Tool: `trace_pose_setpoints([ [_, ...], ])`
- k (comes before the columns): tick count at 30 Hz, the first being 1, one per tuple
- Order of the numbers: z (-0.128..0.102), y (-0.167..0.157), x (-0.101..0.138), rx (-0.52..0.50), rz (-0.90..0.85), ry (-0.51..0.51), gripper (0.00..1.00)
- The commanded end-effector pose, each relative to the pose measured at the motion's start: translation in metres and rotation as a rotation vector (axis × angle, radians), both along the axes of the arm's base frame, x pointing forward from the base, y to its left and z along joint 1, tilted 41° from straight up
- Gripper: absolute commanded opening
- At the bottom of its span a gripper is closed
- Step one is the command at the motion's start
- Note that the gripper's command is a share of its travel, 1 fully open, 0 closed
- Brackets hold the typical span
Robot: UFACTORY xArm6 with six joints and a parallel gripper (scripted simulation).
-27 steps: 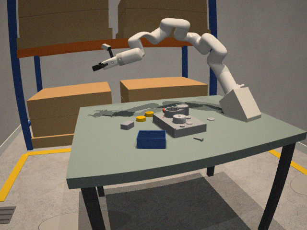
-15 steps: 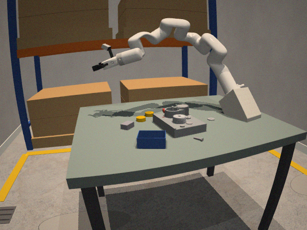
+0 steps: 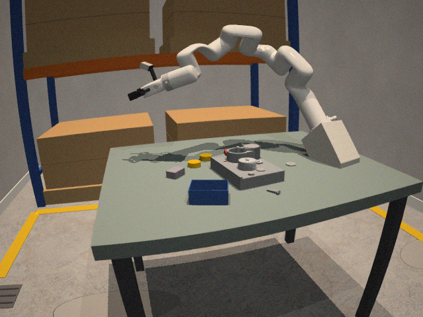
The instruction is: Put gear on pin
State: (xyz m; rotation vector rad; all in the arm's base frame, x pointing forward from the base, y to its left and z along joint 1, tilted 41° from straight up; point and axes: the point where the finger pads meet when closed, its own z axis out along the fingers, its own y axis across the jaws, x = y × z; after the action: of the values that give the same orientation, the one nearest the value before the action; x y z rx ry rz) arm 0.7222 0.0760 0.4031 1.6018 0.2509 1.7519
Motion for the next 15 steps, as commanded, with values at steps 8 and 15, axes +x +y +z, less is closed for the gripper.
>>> trace_pose_setpoints([
  [8,-0.120,0.048,-0.036,0.125,-0.108,0.275,1.00],
  [15,-0.193,0.075,-0.075,0.171,-0.175,0.458,1.00],
])
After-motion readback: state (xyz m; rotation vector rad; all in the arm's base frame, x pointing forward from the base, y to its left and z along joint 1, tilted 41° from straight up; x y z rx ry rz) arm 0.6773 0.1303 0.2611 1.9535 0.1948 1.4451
